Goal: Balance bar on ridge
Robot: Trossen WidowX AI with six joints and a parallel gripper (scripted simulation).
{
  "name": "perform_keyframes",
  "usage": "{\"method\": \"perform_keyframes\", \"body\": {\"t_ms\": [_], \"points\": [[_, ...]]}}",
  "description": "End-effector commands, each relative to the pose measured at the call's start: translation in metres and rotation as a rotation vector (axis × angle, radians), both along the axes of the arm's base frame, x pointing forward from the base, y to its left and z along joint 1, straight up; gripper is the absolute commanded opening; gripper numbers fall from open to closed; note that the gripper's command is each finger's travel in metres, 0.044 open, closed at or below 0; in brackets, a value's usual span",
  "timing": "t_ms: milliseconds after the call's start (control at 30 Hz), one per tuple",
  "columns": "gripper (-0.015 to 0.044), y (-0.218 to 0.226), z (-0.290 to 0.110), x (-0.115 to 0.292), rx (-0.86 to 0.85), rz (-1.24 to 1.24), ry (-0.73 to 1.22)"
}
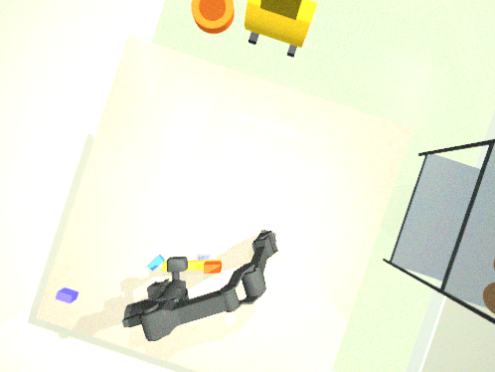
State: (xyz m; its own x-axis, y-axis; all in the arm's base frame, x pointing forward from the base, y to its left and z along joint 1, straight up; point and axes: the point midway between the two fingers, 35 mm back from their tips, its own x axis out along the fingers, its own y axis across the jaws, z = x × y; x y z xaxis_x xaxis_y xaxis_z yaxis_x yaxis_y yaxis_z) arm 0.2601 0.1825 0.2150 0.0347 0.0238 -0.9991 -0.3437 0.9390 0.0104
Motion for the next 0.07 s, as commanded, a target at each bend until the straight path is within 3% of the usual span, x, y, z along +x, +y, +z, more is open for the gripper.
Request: {"method": "perform_keyframes", "body": {"t_ms": [0,33], "points": [[0.044,0.0003,-0.0005,0.0003,-0.002,0.0,0.004],[0.044,0.0003,-0.0005,0.0003,-0.002,0.0,0.004]]}}
